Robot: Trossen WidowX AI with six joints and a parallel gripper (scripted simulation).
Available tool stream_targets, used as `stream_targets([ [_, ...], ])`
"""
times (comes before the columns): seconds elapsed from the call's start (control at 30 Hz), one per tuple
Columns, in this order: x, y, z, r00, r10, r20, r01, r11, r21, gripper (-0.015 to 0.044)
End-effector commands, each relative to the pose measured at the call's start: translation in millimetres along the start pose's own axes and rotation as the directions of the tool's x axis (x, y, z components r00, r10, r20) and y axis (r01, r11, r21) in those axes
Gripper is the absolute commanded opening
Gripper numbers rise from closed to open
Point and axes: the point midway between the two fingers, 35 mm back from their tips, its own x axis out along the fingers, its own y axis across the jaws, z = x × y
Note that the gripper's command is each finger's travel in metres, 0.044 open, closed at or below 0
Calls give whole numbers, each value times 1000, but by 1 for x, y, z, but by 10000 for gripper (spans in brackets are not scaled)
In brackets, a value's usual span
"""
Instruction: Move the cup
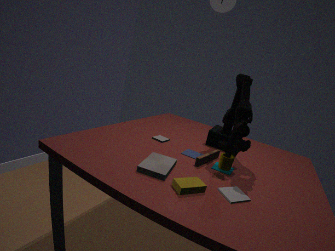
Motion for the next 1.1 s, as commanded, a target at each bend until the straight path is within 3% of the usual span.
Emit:
stream_targets([
  [0.0,0,0,0,1000,0,0,0,1000,0,147],
  [1.07,-51,0,2,1000,2,-8,-2,1000,6,147],
])
